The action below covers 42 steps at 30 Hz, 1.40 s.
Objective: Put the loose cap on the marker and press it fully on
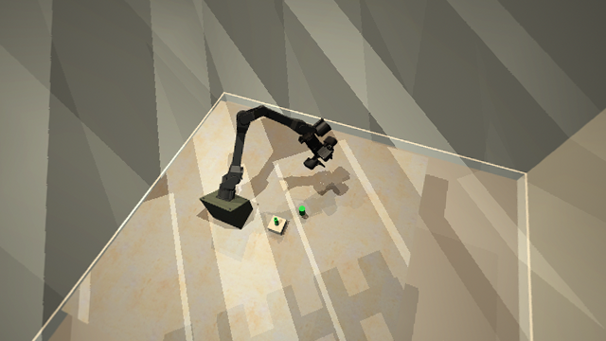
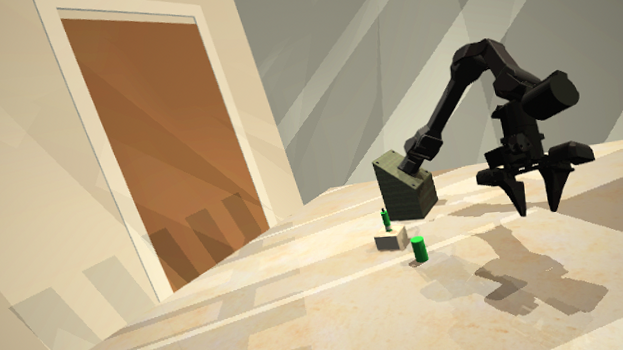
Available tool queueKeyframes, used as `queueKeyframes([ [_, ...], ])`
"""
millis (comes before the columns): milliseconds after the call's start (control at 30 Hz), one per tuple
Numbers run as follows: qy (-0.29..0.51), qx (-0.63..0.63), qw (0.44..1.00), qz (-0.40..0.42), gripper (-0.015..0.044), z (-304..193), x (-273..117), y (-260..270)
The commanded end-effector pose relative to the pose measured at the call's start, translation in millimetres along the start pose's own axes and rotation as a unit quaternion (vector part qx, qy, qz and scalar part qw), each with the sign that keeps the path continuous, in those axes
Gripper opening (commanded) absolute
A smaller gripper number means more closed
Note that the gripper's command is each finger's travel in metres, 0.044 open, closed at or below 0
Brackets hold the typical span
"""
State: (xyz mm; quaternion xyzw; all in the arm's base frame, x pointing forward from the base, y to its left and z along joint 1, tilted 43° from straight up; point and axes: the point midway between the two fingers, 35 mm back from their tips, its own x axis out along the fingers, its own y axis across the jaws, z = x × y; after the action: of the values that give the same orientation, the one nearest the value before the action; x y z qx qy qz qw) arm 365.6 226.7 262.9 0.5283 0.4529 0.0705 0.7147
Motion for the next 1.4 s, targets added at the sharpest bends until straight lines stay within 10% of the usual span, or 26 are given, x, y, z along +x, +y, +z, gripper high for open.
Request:
queueKeyframes([
  [0, 0.020, 0.006, 0.997, -0.073, 0.0248, 32.5, 10.2, -51.9],
  [433, 0.180, 0.163, 0.952, -0.185, 0.0248, 100.6, -27.6, -227.9],
  [1367, 0.189, 0.176, 0.949, -0.180, 0.0248, 73.5, 23.7, -248.3],
])
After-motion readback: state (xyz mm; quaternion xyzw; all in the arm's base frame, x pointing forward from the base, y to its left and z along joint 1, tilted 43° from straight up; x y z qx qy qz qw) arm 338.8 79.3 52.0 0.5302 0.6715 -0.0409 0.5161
